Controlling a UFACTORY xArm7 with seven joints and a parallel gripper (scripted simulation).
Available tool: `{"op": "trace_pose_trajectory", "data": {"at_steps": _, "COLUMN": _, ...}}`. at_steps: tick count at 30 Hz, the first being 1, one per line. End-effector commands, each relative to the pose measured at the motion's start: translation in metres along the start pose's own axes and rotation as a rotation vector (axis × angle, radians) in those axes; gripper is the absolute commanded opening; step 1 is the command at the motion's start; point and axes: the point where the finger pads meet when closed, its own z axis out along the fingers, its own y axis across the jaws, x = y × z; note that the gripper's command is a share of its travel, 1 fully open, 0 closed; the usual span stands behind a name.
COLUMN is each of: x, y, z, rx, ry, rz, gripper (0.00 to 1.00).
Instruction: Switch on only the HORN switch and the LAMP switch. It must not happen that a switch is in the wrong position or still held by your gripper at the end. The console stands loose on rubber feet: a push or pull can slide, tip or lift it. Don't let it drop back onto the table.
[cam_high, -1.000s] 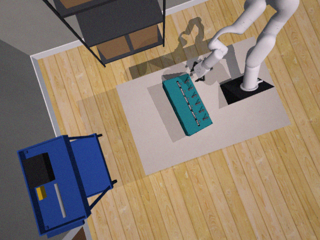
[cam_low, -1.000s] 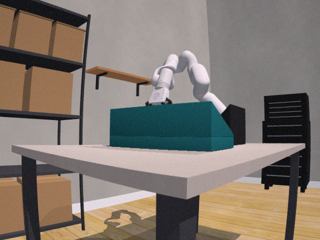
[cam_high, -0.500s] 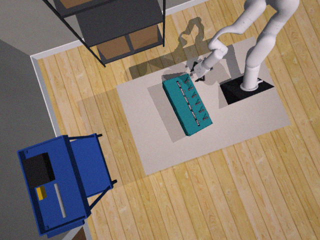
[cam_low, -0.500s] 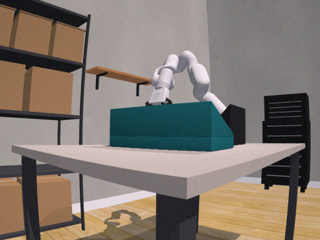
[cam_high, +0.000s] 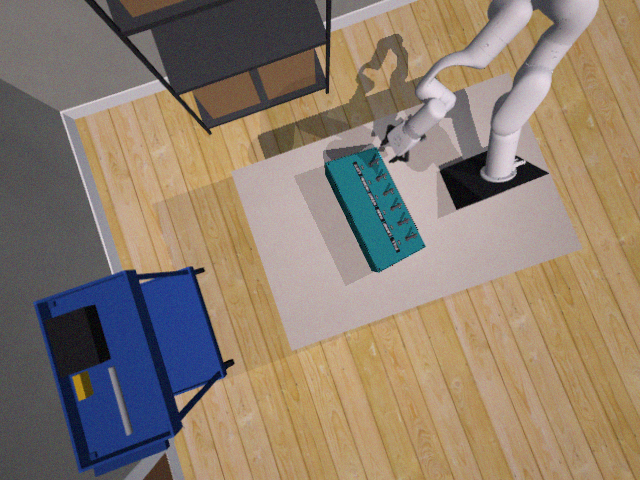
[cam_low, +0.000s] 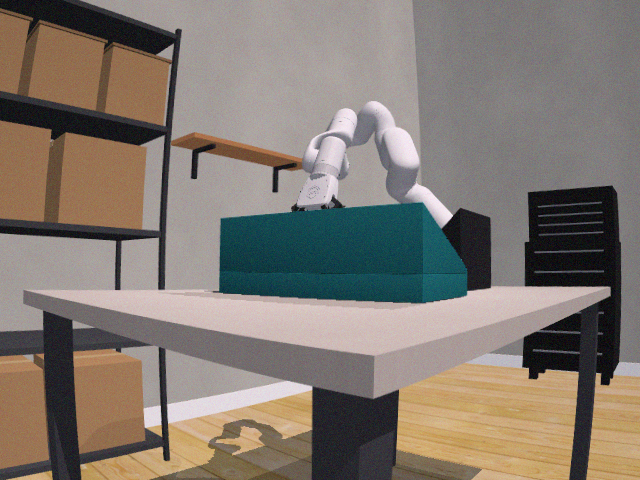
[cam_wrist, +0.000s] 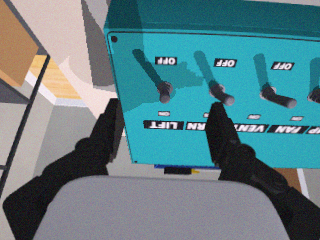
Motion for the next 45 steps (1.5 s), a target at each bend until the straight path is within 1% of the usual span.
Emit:
{"op": "trace_pose_trajectory", "data": {"at_steps": 1, "x": -0.001, "y": 0.0, "z": -0.001, "rx": 0.001, "ry": -0.003, "rz": -0.001, "gripper": 0.0}}
{"op": "trace_pose_trajectory", "data": {"at_steps": 7, "x": -0.001, "y": 0.0, "z": -0.01, "rx": 0.001, "ry": -0.003, "rz": -0.001, "gripper": 0.0}}
{"op": "trace_pose_trajectory", "data": {"at_steps": 13, "x": -0.001, "y": 0.0, "z": -0.03, "rx": 0.001, "ry": -0.003, "rz": -0.001, "gripper": 0.0}}
{"op": "trace_pose_trajectory", "data": {"at_steps": 15, "x": -0.001, "y": 0.0, "z": -0.03, "rx": 0.001, "ry": -0.003, "rz": -0.001, "gripper": 0.0}}
{"op": "trace_pose_trajectory", "data": {"at_steps": 21, "x": -0.001, "y": 0.0, "z": -0.056, "rx": 0.001, "ry": -0.003, "rz": -0.001, "gripper": 0.0}}
{"op": "trace_pose_trajectory", "data": {"at_steps": 25, "x": -0.001, "y": 0.0, "z": -0.067, "rx": 0.001, "ry": -0.003, "rz": -0.001, "gripper": 0.0}}
{"op": "trace_pose_trajectory", "data": {"at_steps": 34, "x": -0.001, "y": 0.001, "z": -0.071, "rx": 0.001, "ry": -0.003, "rz": -0.001, "gripper": 0.0}}
{"op": "trace_pose_trajectory", "data": {"at_steps": 36, "x": 0.002, "y": 0.016, "z": -0.071, "rx": -0.001, "ry": -0.004, "rz": -0.001, "gripper": 0.0}}
{"op": "trace_pose_trajectory", "data": {"at_steps": 39, "x": 0.015, "y": 0.058, "z": -0.072, "rx": -0.002, "ry": -0.004, "rz": -0.001, "gripper": 0.0}}
{"op": "trace_pose_trajectory", "data": {"at_steps": 40, "x": 0.015, "y": 0.058, "z": -0.072, "rx": -0.002, "ry": -0.004, "rz": -0.001, "gripper": 0.0}}
{"op": "trace_pose_trajectory", "data": {"at_steps": 42, "x": 0.021, "y": 0.071, "z": -0.071, "rx": 0.0, "ry": -0.003, "rz": -0.001, "gripper": 0.0}}
{"op": "trace_pose_trajectory", "data": {"at_steps": 45, "x": 0.022, "y": 0.071, "z": -0.071, "rx": 0.0, "ry": -0.003, "rz": -0.001, "gripper": 0.0}}
